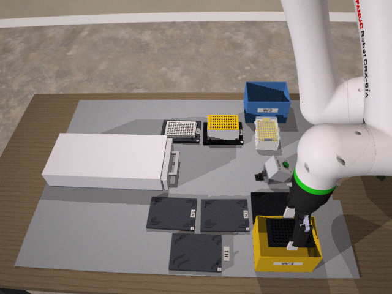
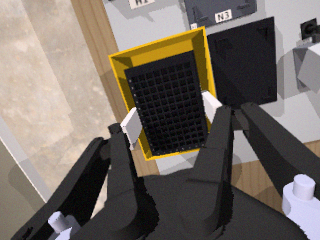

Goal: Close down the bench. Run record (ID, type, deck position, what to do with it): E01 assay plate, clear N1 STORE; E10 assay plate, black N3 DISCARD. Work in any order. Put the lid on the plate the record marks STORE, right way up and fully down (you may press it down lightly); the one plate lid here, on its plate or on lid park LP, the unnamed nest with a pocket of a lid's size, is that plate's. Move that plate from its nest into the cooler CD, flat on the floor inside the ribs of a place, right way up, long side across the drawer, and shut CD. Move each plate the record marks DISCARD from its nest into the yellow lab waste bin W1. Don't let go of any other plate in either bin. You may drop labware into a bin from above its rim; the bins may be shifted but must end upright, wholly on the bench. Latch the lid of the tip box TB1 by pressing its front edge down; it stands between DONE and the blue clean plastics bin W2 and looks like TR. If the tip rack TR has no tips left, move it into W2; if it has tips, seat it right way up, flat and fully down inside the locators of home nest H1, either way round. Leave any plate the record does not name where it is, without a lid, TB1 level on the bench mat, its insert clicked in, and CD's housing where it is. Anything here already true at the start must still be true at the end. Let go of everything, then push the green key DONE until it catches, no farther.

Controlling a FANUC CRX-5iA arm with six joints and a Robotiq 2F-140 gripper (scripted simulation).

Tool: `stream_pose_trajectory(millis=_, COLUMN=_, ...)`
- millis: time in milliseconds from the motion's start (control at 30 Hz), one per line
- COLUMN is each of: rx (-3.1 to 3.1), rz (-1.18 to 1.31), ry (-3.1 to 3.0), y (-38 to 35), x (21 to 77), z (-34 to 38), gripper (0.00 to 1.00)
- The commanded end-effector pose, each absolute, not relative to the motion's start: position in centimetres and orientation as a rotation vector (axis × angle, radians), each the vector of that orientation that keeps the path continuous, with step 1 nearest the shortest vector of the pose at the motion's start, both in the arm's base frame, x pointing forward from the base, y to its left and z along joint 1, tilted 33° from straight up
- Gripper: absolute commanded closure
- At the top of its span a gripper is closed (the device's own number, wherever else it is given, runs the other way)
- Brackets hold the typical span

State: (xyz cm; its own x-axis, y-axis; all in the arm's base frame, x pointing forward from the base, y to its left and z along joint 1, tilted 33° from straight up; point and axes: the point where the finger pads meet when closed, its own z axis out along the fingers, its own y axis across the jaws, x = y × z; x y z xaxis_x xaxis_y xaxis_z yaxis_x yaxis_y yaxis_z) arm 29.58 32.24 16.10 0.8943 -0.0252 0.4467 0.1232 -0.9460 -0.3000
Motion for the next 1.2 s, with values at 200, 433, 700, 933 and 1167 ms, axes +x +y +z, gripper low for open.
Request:
stream_pose_trajectory(millis=200, rx=-2.738, rz=-0.652, ry=-0.073, y=32.3, x=29.6, z=16.1, gripper=0.34)
stream_pose_trajectory(millis=433, rx=-2.738, rz=-0.652, ry=-0.073, y=32.3, x=29.6, z=16.1, gripper=0.34)
stream_pose_trajectory(millis=700, rx=-2.738, rz=-0.652, ry=-0.073, y=32.3, x=29.6, z=16.1, gripper=0.34)
stream_pose_trajectory(millis=933, rx=-2.739, rz=-0.654, ry=-0.085, y=31.9, x=29.7, z=16.1, gripper=0.34)
stream_pose_trajectory(millis=1167, rx=-2.739, rz=-0.654, ry=-0.085, y=29.3, x=30.9, z=15.8, gripper=0.34)
